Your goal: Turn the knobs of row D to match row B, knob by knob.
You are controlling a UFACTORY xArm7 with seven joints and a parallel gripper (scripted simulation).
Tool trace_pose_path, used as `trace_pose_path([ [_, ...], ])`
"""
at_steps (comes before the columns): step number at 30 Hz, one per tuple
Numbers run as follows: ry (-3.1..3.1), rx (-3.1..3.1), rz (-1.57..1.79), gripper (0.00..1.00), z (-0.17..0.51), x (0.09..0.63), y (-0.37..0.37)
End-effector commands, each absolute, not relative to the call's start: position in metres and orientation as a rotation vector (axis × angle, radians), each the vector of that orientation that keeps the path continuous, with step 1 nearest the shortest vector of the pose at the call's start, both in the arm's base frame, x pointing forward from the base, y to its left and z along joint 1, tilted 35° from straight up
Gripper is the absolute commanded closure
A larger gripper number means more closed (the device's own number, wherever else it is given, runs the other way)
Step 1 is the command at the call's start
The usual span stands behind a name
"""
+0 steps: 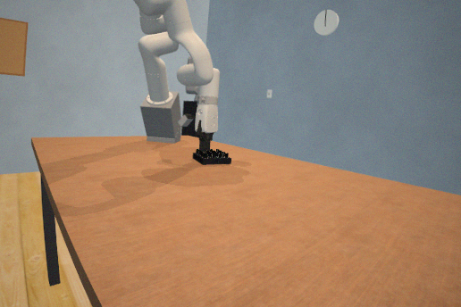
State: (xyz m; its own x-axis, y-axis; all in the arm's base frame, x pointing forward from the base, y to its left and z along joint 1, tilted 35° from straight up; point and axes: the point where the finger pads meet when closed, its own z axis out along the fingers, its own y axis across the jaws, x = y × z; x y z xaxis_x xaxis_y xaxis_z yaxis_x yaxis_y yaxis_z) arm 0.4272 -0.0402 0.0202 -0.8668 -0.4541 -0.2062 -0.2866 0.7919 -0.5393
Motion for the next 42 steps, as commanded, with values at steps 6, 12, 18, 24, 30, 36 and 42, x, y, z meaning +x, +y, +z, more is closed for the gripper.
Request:
trace_pose_path([
  [6, 2.619, -0.923, -0.790, 0.92, 0.0210, 0.4279, -0.0394],
  [12, 2.589, -1.064, -0.815, 0.92, 0.0210, 0.4279, -0.0394],
  [18, 2.536, -1.261, -0.846, 0.92, 0.0210, 0.4279, -0.0394],
  [24, 2.488, -1.403, -0.867, 0.92, 0.0210, 0.4279, -0.0394],
  [30, 2.443, -1.523, -0.883, 0.92, 0.0210, 0.4279, -0.0394],
  [36, 2.397, -1.632, -0.897, 0.92, 0.0210, 0.4279, -0.0394],
  [42, 2.373, -1.684, -0.903, 0.92, 0.0210, 0.4279, -0.0394],
])
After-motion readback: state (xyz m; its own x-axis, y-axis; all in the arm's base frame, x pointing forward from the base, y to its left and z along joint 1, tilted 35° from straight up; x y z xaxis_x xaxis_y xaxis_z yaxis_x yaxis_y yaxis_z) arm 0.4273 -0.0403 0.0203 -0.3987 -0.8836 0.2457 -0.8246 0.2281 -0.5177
